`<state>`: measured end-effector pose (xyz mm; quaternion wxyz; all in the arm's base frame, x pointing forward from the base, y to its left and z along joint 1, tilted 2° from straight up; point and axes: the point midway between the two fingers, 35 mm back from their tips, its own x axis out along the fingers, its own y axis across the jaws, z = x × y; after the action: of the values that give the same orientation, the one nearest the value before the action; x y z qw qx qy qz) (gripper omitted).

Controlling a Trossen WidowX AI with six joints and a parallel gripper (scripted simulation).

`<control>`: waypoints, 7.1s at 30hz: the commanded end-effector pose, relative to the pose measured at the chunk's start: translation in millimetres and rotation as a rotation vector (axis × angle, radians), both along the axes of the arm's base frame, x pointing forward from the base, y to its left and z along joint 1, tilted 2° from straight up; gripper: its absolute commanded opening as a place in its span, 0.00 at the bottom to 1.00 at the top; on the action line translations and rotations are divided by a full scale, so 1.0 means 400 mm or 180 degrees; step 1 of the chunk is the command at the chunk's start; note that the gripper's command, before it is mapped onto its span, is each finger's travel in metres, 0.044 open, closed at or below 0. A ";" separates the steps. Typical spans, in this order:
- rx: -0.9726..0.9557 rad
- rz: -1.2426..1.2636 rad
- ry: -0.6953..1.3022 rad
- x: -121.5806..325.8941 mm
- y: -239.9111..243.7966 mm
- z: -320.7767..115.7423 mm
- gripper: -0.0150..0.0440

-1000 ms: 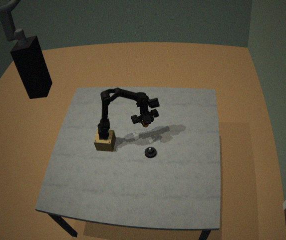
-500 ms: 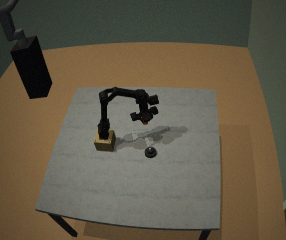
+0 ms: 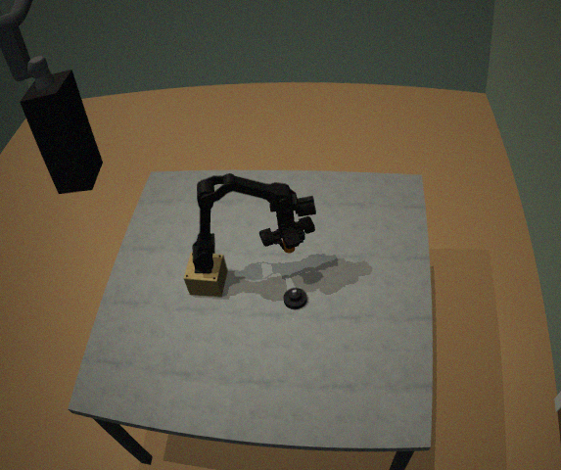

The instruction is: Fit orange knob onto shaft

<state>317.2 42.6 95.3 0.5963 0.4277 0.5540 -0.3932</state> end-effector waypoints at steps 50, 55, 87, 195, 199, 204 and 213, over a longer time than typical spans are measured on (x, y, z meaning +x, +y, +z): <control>-0.0040 0.0002 0.0002 0.039 -0.348 -0.120 0.25; -0.0039 -0.0006 0.0003 0.042 -0.350 -0.163 0.25; -0.0038 -0.0019 0.0002 0.043 -0.349 -0.166 0.25; -0.0140 0.1310 0.0004 0.044 -0.347 -0.166 0.25; -0.0140 0.1310 0.0004 0.044 -0.347 -0.167 0.25; -0.0140 0.1310 0.0003 0.044 -0.347 -0.164 0.25; -0.0161 0.1584 0.0004 0.044 -0.347 -0.152 0.25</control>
<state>334.1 -96.6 31.3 0.6759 0.2807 0.6271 -0.2668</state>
